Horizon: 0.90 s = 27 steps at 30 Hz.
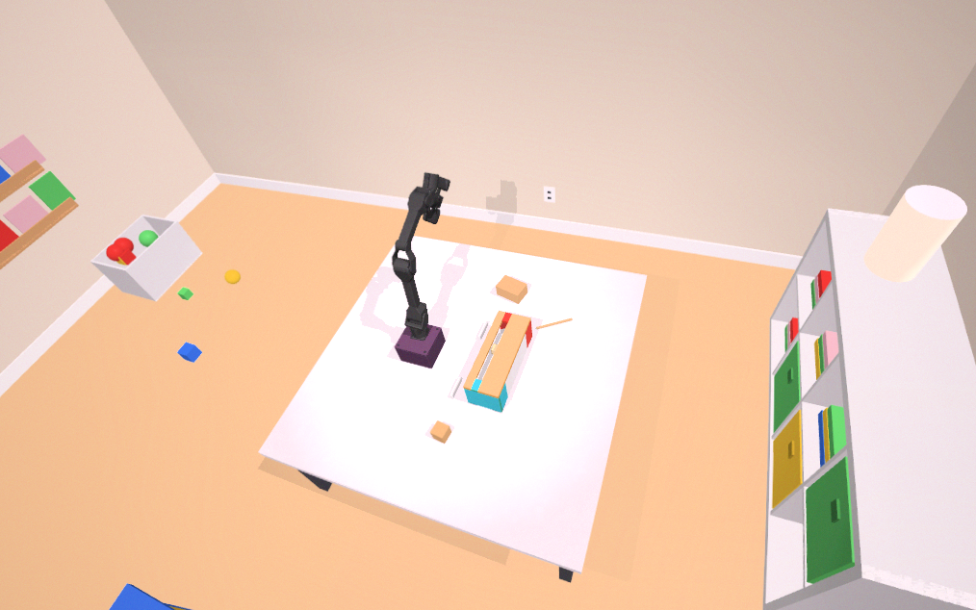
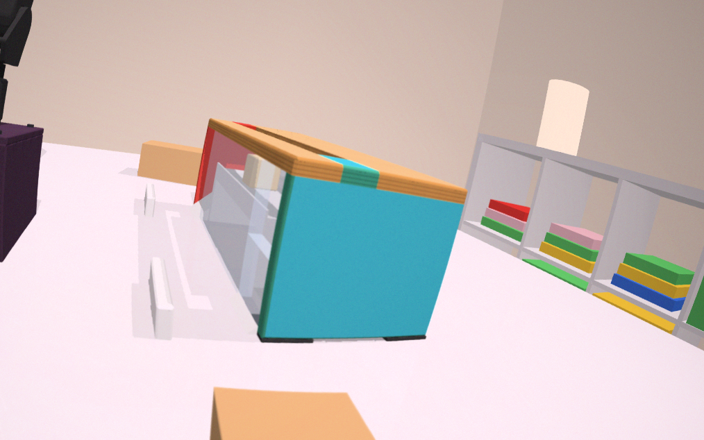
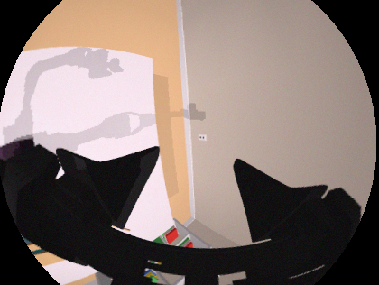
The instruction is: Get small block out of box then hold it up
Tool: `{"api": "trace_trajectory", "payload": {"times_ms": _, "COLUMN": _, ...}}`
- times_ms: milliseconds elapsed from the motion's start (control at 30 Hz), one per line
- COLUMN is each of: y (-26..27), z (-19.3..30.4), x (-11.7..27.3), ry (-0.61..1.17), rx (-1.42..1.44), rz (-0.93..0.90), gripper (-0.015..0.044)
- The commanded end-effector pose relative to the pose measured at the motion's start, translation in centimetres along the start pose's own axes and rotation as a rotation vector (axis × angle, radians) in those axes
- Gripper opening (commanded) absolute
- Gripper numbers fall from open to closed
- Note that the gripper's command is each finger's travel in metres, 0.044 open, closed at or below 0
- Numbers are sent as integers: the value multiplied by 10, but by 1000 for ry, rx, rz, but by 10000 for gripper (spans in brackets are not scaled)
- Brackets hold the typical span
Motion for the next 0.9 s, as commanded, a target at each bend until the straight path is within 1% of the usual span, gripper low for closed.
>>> {"api": "trace_trajectory", "payload": {"times_ms": 0, "y": 0, "z": 2, "x": 0, "ry": 2, "rx": -9, "rz": 4, "gripper": 400}}
{"api": "trace_trajectory", "payload": {"times_ms": 67, "y": 0, "z": 19, "x": 0, "ry": 25, "rx": -94, "rz": 24, "gripper": 400}}
{"api": "trace_trajectory", "payload": {"times_ms": 233, "y": 21, "z": 97, "x": -9, "ry": 186, "rx": -564, "rz": -17, "gripper": 400}}
{"api": "trace_trajectory", "payload": {"times_ms": 400, "y": 53, "z": 169, "x": -3, "ry": 339, "rx": -1028, "rz": -6, "gripper": 400}}
{"api": "trace_trajectory", "payload": {"times_ms": 633, "y": 108, "z": 250, "x": 22, "ry": 530, "rx": -1648, "rz": 81, "gripper": 400}}
{"api": "trace_trajectory", "payload": {"times_ms": 867, "y": 177, "z": 309, "x": 61, "ry": 693, "rx": -2268, "rz": 252, "gripper": 400}}
Point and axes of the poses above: the point midway between the two fingers, 35 mm back from their tips, its own x axis back along the fingers, its own y axis across the jaws, z = x × y, the point moved 6 cm from there along x, back along the fingers, and after that the axes turned 4 degrees about x, right-handed, at the moved point
